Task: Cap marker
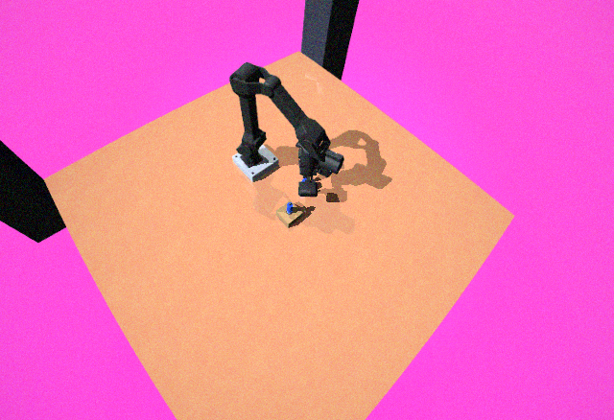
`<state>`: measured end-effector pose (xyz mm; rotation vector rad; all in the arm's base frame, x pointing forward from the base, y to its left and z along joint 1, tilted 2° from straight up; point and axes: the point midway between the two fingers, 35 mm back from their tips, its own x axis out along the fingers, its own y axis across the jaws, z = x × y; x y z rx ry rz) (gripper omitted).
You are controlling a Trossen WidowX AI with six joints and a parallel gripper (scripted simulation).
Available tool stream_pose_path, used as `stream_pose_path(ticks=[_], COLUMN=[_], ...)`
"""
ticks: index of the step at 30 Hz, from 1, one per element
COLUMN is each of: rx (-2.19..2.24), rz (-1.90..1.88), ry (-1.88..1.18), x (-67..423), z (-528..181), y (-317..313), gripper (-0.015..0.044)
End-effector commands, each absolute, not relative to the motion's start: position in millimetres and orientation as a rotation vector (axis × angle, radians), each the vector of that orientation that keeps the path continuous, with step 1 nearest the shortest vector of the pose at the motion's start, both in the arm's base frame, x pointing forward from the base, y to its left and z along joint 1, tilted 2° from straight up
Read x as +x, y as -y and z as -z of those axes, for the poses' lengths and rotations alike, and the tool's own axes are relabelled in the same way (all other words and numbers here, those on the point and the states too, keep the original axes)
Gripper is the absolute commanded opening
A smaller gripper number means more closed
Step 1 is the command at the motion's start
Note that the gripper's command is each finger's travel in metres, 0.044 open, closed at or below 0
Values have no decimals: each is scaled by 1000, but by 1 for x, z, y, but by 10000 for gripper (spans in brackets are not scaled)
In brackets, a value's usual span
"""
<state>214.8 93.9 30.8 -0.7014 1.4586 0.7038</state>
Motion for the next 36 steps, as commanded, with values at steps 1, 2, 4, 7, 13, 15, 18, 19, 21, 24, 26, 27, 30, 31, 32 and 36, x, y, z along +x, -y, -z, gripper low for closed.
stream_pose_path(ticks=[1, 2, 4, 7, 13, 15, 18, 19, 21, 24, 26, 27, 30, 31, 32, 36], rx=[-696, -695, -695, -695, -695, -695, -695, -695, -695, -695, -695, -695, -695, -695, -695, -694], rz=[-705, -705, -705, -705, -705, -705, -705, -705, -705, -705, -705, -705, -705, -705, -705, -704], ry=[-1469, -1469, -1469, -1469, -1469, -1469, -1469, -1469, -1469, -1469, -1469, -1469, -1469, -1469, -1469, -1469], x=[213, 213, 212, 212, 212, 212, 212, 212, 212, 213, 213, 213, 214, 214, 214, 215], z=[-23, -21, -18, -13, -13, -13, -13, -13, -13, -14, -19, -21, -29, -32, -35, -45], y=[-94, -94, -94, -94, -94, -94, -94, -94, -94, -94, -94, -94, -94, -94, -94, -95], gripper=[247, 247, 247, 247, 142, 129, 109, 102, 89, 30, 0, 0, 0, 0, 0, 0])
